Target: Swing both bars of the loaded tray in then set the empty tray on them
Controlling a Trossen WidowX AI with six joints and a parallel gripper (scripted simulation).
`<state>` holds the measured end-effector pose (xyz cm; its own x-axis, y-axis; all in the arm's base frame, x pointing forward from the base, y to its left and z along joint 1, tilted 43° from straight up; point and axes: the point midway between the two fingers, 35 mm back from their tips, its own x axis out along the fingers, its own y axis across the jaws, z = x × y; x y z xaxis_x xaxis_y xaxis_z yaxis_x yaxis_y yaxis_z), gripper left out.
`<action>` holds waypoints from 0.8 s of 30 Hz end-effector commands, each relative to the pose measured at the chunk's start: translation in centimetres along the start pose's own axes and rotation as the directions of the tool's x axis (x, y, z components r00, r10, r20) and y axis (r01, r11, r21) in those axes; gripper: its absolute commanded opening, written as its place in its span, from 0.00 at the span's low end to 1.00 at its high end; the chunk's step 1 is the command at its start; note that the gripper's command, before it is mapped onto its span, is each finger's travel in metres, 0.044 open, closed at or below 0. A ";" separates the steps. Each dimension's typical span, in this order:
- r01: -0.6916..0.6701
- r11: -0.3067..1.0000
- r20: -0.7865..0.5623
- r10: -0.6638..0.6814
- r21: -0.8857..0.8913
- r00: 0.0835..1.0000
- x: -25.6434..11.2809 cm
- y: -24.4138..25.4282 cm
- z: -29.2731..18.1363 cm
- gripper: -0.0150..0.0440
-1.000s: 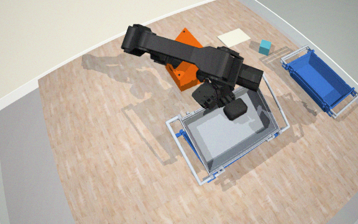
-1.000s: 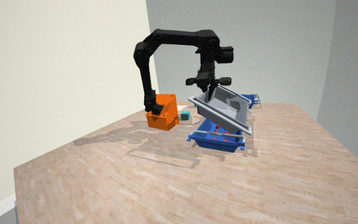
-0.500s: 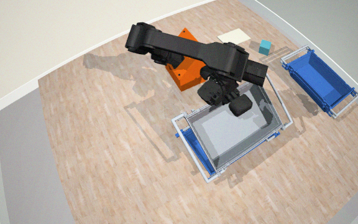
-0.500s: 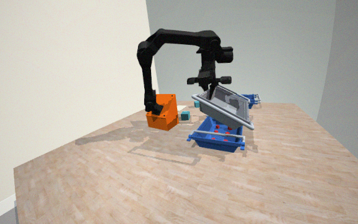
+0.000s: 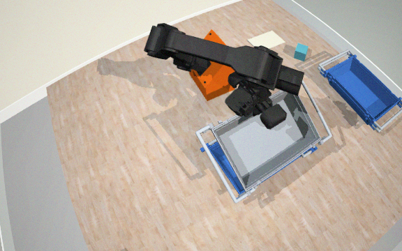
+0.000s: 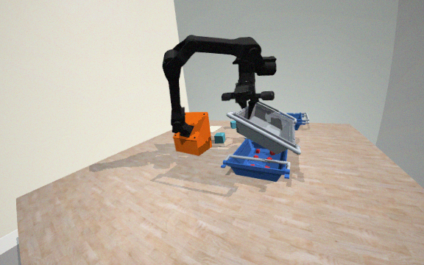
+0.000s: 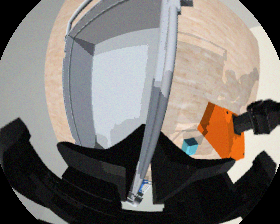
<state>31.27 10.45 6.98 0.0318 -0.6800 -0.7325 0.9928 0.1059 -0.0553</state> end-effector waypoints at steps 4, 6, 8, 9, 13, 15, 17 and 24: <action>-0.029 1.000 -0.002 0.029 0.008 1.000 -0.7 0.3 0.0 0.25; -0.029 1.000 -0.002 0.029 0.008 1.000 -0.7 0.4 -0.1 0.25; -0.029 1.000 -0.002 0.029 0.008 1.000 -0.7 0.4 -0.1 0.25; -0.029 1.000 -0.002 0.029 0.008 1.000 -0.7 0.4 -0.1 0.25; -0.029 1.000 -0.002 0.029 0.008 1.000 -0.7 0.4 -0.1 0.25; -0.029 1.000 -0.002 0.029 0.008 1.000 -0.7 0.4 -0.1 0.25; -0.029 1.000 -0.002 0.029 0.008 1.000 -0.7 0.4 -0.1 0.25; -0.029 1.000 -0.002 0.029 0.008 1.000 -0.2 0.4 -0.1 0.25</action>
<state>31.46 10.48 6.93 0.0374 -0.6766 -0.7354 0.9935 0.1047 -0.0458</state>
